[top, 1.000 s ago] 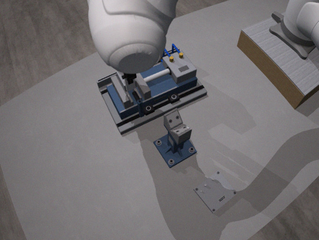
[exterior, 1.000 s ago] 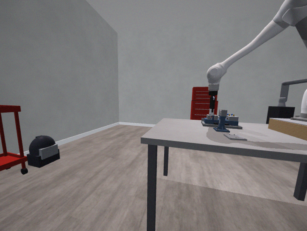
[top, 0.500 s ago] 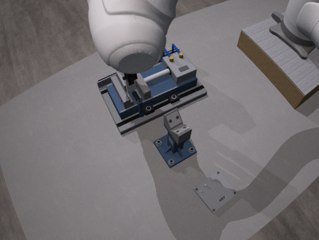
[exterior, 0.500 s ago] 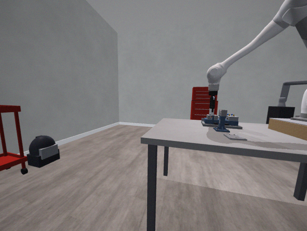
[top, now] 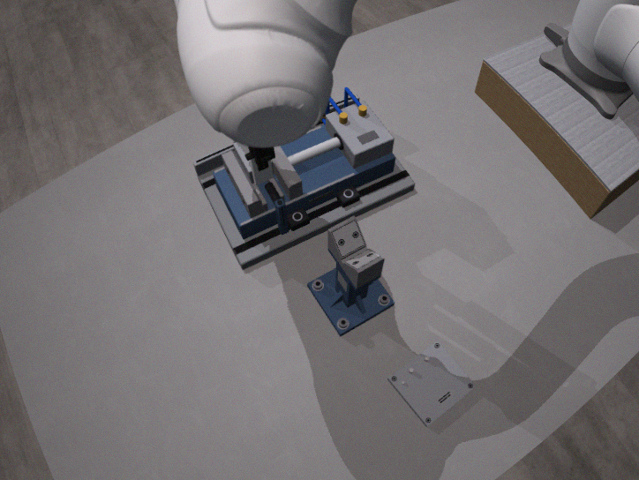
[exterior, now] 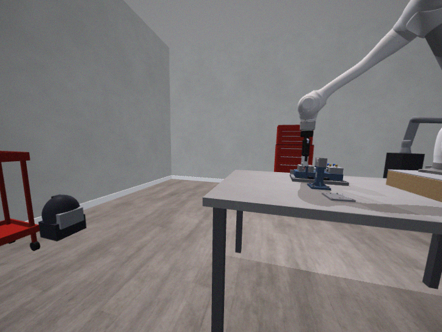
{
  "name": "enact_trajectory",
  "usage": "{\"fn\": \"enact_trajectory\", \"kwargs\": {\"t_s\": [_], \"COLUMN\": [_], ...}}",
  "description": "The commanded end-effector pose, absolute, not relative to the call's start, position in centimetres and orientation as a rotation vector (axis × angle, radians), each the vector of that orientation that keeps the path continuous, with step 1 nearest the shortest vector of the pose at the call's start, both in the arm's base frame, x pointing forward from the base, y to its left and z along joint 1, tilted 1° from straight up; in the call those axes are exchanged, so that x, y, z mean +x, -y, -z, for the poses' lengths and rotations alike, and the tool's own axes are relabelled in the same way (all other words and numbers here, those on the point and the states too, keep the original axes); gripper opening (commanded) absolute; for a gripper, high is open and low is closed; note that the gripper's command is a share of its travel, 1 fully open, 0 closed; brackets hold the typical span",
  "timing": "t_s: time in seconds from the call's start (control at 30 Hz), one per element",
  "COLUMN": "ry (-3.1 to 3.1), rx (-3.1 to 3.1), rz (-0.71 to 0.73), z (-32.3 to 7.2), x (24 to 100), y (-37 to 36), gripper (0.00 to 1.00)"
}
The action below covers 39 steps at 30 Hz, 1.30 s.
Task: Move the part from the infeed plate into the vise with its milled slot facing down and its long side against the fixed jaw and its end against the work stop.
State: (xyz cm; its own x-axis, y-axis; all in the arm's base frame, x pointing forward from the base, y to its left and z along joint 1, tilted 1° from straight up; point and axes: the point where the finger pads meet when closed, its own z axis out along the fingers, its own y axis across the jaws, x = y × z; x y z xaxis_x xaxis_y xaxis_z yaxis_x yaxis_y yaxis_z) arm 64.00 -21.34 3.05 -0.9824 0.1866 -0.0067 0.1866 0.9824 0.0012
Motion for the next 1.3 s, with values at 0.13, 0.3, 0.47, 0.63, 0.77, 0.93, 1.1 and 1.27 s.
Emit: {"fn": "enact_trajectory", "kwargs": {"t_s": [0.13, 0.3, 0.47, 0.63, 0.77, 0.93, 1.1, 1.27], "ry": [-3.118, -3.118, -3.118, -3.118, -3.118, -3.118, -3.118, -3.118], "rx": [0.293, 0.293, 0.293, 0.293, 0.293, 0.293, 0.293, 0.293], "rz": [-0.002, -0.002, -0.002, -0.002, -0.002, -0.002, -0.002, -0.002], "z": [-3.0, -3.0, -3.0, -3.2, -3.5, -4.3, -5.7, -6.7], "x": [64.4, 64.4, 64.4, 64.4, 64.4, 64.4, 64.4, 64.4], "y": [21.3, 21.3, 21.3, 21.3, 21.3, 21.3, 21.3, 21.3], "gripper": [0.47, 0.47, 0.47, 0.47, 0.47, 0.47, 0.47, 0.47]}}
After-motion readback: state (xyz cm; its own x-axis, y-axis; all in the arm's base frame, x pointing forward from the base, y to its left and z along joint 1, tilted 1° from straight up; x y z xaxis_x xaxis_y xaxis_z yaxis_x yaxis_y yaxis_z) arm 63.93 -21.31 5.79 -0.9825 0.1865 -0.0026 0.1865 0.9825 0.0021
